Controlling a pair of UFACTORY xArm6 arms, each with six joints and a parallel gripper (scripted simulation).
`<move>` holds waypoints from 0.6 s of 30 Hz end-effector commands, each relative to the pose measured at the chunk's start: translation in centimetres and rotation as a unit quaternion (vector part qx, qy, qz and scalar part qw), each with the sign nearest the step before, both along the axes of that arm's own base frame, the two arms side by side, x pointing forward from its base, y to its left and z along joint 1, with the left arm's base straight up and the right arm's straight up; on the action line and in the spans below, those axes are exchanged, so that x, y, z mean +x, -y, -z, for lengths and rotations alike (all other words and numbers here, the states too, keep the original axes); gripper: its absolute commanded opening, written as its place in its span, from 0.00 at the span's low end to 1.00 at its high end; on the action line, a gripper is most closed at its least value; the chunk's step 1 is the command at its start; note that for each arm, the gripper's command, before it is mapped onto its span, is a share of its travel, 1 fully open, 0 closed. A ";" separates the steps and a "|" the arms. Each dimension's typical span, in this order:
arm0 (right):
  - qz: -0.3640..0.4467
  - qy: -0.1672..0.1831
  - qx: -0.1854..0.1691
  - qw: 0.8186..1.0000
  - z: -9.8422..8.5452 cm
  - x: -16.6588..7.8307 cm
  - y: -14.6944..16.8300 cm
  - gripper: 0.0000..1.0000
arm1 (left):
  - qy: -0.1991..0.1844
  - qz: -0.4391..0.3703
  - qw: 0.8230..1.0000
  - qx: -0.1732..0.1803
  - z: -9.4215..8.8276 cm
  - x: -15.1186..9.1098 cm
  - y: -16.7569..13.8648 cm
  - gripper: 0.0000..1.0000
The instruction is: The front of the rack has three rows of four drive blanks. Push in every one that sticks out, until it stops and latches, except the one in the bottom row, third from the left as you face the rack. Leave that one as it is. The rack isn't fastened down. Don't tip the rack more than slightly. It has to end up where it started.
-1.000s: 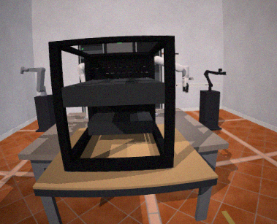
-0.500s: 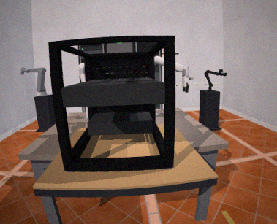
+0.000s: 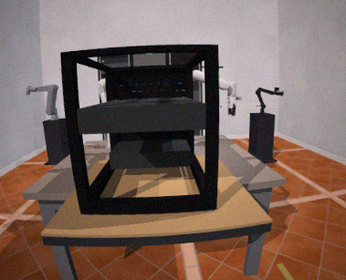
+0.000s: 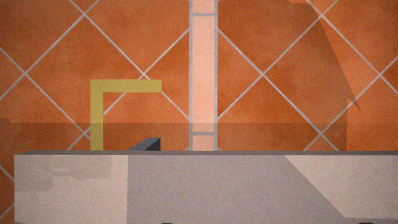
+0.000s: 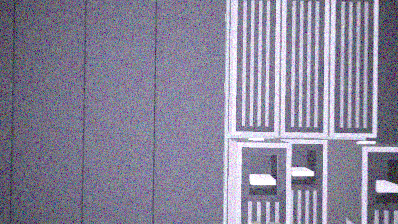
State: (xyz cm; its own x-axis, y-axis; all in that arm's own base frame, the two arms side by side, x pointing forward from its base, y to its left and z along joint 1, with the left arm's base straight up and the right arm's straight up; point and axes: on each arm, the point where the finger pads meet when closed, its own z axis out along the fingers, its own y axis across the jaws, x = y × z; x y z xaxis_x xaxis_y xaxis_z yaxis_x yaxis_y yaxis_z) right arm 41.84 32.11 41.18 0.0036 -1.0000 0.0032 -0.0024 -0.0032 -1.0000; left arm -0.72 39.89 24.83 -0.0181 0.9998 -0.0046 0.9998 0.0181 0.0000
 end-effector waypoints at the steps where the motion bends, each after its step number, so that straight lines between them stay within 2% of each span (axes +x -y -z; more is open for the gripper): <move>1: 0.000 0.001 0.002 1.000 -0.2 0.3 0.0 0.00 | 0.000 0.000 1.000 0.002 -0.2 0.0 -0.1 1.00; 12: 0.000 0.001 0.002 1.000 -0.2 0.4 0.0 0.00 | 0.000 0.000 1.000 0.002 -0.2 0.0 -0.1 1.00; 18: 0.000 0.001 0.002 1.000 -0.2 1.2 0.0 0.00 | 0.000 0.000 1.000 0.002 -0.2 0.0 -0.1 1.00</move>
State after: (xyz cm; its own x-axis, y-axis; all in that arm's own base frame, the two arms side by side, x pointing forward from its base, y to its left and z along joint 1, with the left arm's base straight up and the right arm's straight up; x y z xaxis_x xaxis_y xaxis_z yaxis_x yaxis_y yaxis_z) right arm 42.70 32.12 41.18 0.0038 -1.0000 0.0031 -0.0025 -0.0031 -1.0000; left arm -0.72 39.89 24.83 -0.0181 0.9998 -0.0046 0.9998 0.0181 0.0000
